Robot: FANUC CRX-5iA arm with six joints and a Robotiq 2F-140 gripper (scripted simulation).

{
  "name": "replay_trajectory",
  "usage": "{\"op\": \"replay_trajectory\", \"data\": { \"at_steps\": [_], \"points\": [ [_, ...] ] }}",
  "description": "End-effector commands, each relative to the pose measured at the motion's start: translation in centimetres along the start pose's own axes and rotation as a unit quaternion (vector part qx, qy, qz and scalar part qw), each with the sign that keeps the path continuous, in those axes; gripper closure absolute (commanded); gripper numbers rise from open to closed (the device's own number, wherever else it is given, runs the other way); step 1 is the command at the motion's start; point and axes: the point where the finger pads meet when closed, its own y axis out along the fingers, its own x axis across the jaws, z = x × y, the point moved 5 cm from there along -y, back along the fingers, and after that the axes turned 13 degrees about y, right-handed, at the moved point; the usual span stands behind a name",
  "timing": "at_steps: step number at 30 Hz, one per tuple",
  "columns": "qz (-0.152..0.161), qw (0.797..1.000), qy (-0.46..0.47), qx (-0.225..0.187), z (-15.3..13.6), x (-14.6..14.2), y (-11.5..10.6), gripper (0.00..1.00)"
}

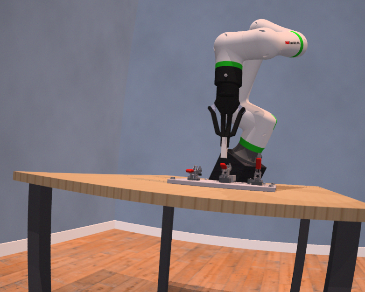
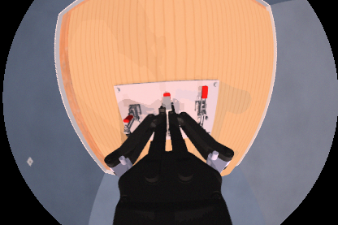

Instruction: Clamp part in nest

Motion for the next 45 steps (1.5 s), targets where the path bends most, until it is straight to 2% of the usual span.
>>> {"op": "replay_trajectory", "data": {
  "at_steps": [1, 15, 30, 45],
  "points": [
    [0.0, 1.0, 0.0, 0.0, 0.0, 0.0, 0.0, 1.0],
    [0.0, 1.0, 0.0, 0.0, 0.0, 0.0, 0.0, 1.0],
    [0.0, 1.0, 0.0, 0.0, 0.0, 0.0, 1.3, 1.0],
    [0.0, 1.0, 0.0, 0.0, 0.0, 0.0, 1.4, 1.0]
  ]
}}
